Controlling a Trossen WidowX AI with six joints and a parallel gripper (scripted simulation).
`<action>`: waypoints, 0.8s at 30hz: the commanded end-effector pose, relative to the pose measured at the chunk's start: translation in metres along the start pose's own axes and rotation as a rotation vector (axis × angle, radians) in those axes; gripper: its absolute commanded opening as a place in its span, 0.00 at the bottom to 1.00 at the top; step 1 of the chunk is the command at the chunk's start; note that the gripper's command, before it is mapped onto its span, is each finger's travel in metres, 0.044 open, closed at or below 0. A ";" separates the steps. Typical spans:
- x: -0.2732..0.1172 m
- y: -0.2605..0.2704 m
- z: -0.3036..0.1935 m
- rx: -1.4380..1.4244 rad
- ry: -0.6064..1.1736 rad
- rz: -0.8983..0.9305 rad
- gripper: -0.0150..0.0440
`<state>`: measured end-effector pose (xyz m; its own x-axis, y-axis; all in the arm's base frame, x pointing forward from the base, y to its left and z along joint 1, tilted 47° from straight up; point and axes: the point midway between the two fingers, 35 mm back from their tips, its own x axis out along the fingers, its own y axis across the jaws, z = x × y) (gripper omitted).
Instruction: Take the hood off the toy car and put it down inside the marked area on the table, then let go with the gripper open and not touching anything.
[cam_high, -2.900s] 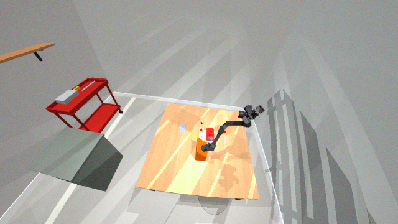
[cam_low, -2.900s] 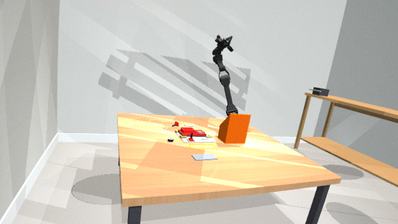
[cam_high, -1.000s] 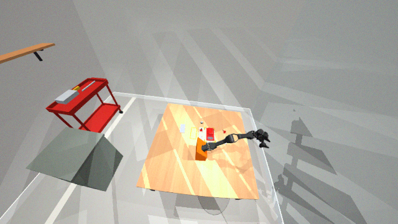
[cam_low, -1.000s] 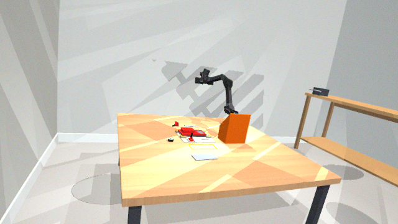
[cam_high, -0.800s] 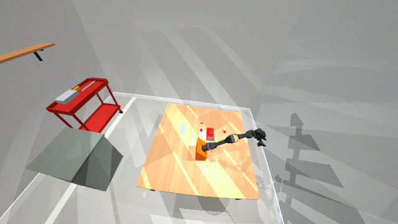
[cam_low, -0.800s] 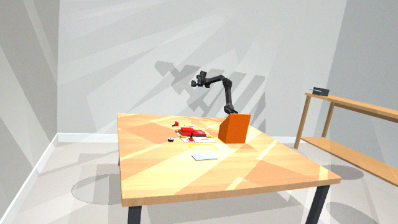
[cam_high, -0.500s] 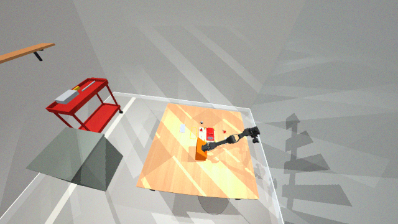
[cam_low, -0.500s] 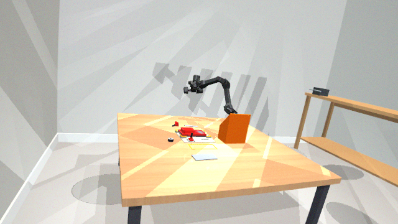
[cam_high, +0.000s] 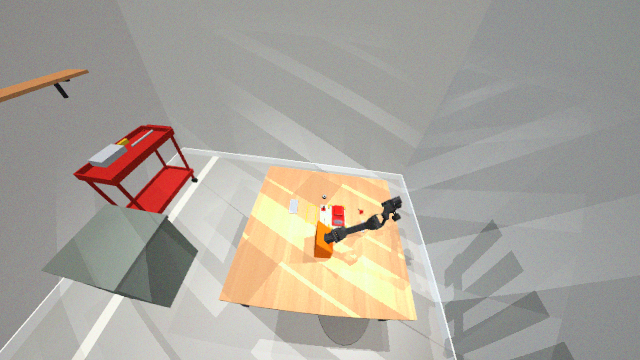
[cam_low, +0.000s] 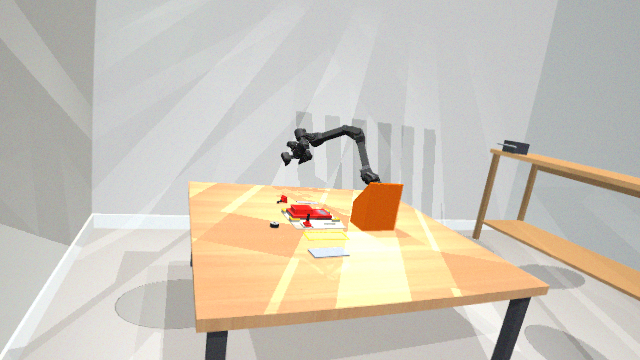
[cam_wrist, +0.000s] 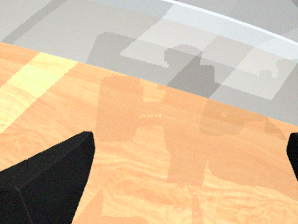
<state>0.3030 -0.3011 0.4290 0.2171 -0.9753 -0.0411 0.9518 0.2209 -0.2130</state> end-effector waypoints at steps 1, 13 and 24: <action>-0.007 0.042 -0.034 -0.090 0.080 0.085 1.00; -0.067 0.148 -0.142 -0.419 0.294 0.323 1.00; -0.156 0.197 -0.248 -0.811 0.442 0.495 1.00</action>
<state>0.4076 -0.1316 0.1780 0.3175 -0.7505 -0.5795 0.4087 0.6598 -0.6305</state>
